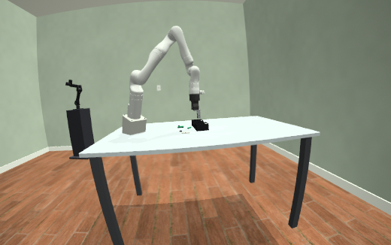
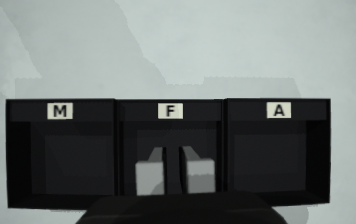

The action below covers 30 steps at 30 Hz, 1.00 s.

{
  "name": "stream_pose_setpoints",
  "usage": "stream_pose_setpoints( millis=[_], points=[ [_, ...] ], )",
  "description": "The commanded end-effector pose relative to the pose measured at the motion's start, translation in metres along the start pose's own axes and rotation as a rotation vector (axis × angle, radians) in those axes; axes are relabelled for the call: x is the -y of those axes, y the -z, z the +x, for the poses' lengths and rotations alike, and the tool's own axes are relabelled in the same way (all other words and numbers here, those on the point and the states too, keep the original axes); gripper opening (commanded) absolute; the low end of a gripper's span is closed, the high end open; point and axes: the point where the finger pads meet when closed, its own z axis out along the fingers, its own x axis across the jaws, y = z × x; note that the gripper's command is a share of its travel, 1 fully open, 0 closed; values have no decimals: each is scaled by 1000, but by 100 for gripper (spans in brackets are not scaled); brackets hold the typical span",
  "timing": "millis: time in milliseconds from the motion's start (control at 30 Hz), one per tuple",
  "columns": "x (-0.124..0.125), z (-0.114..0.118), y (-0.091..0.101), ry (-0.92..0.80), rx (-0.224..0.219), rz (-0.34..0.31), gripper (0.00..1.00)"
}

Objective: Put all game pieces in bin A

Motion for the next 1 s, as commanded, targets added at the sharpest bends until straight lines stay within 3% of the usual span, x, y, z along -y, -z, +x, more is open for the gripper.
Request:
stream_pose_setpoints(
  millis=[0, 133, 633, 967],
  points=[
    [2, -4, 4, 4, 6, 8, 31],
    [2, -4, 4, 4, 6, 8, 31],
    [5, -79, 4, 4, 7, 8, 31],
    [5, -87, 2, 4, 7, 8, 31]
  ],
)
